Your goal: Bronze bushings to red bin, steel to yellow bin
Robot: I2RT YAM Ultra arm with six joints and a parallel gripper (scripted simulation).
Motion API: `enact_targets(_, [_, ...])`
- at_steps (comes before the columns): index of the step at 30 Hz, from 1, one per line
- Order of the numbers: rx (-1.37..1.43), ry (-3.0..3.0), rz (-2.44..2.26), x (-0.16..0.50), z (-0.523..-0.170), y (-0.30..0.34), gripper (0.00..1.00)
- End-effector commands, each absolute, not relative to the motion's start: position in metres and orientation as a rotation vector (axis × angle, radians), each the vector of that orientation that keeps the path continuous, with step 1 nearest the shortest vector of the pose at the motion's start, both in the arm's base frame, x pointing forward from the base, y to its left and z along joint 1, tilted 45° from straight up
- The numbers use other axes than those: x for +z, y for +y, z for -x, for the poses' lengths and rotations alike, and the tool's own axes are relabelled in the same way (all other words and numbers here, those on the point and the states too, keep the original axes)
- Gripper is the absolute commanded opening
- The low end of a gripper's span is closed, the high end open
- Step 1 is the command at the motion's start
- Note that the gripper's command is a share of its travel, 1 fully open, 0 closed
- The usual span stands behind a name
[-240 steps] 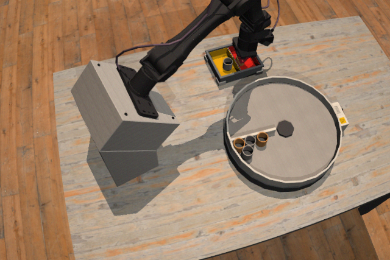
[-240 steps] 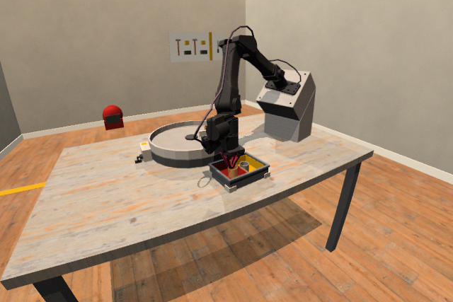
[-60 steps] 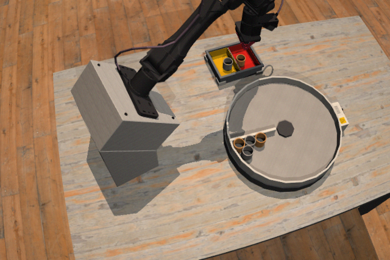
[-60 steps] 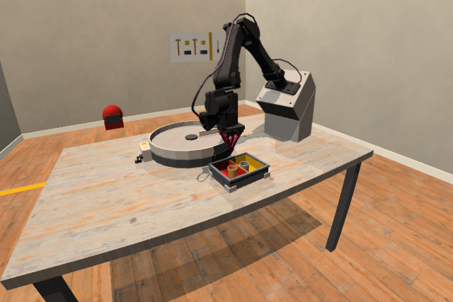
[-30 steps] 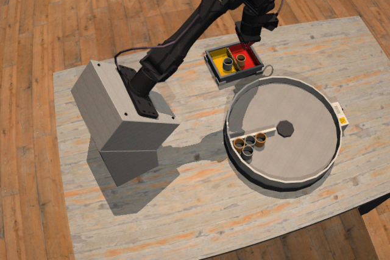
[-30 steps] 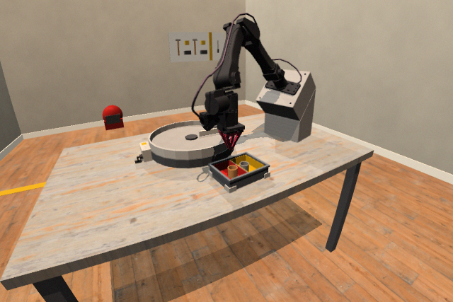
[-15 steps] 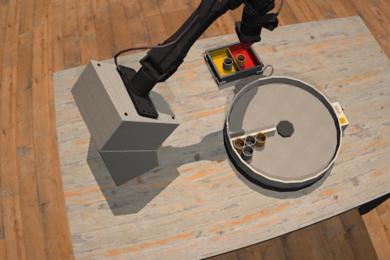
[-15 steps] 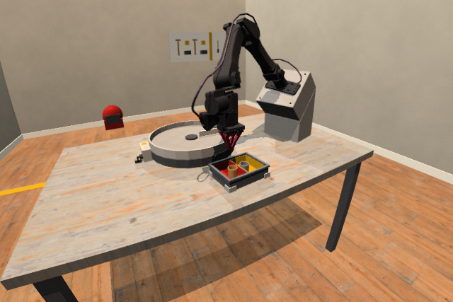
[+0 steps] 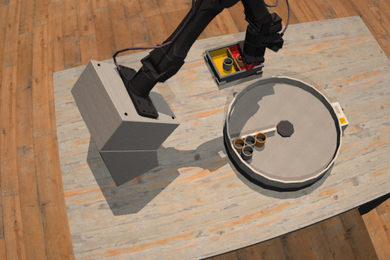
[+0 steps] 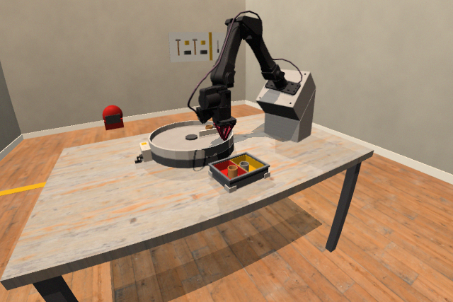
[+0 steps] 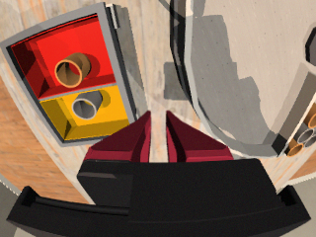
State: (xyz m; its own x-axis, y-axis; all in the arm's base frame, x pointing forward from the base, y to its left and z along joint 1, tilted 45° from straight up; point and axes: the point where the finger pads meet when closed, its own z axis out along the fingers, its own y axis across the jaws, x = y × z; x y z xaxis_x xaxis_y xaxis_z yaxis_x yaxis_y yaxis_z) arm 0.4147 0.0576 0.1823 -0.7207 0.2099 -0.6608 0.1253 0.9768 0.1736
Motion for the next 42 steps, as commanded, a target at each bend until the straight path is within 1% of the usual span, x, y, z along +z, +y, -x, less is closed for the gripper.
enact_targets(1, [0.197,2.331,-0.168,0.184,-0.407,0.019,0.14])
enact_targets(5, [0.191,2.332,-0.166,0.162,-0.394,-0.045,0.14])
enact_targets(6, [0.200,2.366,-0.176,0.144,-0.392,-0.061,0.14])
enact_targets(8, [0.202,2.365,-0.177,0.134,-0.385,-0.091,0.14])
enact_targets(9, [0.182,2.327,-0.163,0.146,-0.391,-0.110,0.14])
enact_targets(12, [0.178,2.328,-0.163,0.132,-0.382,-0.153,0.14])
enact_targets(14, [0.178,2.328,-0.163,0.132,-0.382,-0.153,0.14])
enact_targets(15, [0.194,2.348,-0.174,0.124,-0.375,-0.162,0.14])
enact_targets(19, [0.194,2.347,-0.174,0.113,-0.367,-0.198,0.14])
enact_targets(23, [0.194,2.346,-0.175,0.109,-0.364,-0.210,0.14])
enact_targets(26, [0.165,2.321,-0.159,0.122,-0.364,-0.211,0.14])
enact_targets(42, [0.174,2.327,-0.167,0.117,-0.362,-0.209,0.14])
